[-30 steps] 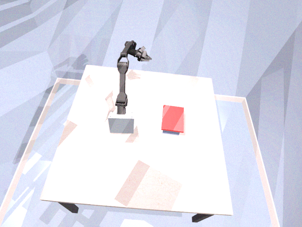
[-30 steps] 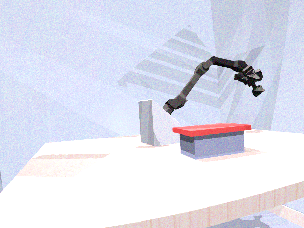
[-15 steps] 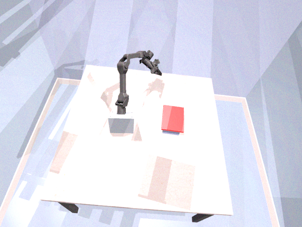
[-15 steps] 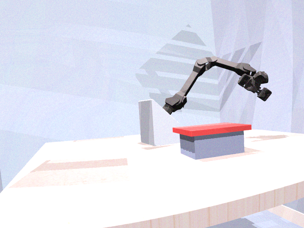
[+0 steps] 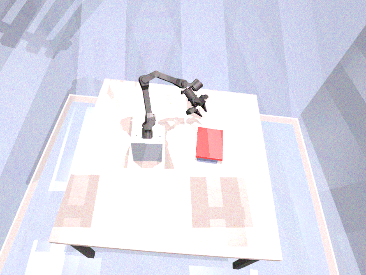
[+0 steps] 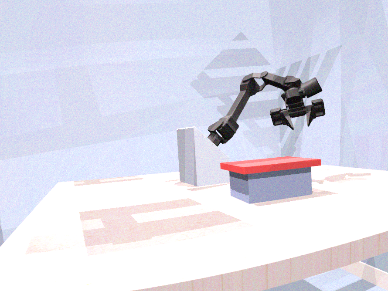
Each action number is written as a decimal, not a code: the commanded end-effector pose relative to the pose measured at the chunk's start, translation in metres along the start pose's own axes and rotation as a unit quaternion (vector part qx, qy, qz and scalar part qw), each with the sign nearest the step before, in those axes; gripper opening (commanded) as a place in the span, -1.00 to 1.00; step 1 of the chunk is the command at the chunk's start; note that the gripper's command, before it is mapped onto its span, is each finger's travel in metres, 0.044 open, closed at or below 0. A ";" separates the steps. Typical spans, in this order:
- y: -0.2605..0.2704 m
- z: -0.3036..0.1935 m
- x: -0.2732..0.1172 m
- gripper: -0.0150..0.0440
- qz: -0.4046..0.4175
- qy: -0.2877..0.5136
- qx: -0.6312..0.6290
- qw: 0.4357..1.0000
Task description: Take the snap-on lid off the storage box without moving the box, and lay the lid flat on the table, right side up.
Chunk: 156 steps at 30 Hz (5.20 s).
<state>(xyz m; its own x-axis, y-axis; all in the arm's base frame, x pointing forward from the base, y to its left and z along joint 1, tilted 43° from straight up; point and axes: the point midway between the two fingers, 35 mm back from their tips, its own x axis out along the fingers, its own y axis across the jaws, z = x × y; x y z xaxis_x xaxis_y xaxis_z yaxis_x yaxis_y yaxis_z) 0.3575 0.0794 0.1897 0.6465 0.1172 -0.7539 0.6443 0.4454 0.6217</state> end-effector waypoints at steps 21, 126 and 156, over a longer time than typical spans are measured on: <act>-0.180 0.047 0.016 0.31 0.107 0.142 0.500 0.848; -0.164 -0.007 0.116 -0.49 0.111 0.146 0.498 0.848; -0.164 -0.003 0.111 -0.49 0.111 0.146 0.498 0.848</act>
<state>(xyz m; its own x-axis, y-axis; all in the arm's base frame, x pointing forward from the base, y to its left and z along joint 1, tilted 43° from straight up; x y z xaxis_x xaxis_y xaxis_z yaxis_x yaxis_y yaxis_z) 0.3219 0.0252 -0.0004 0.7560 0.3830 -0.5308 0.6459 -0.5680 0.5101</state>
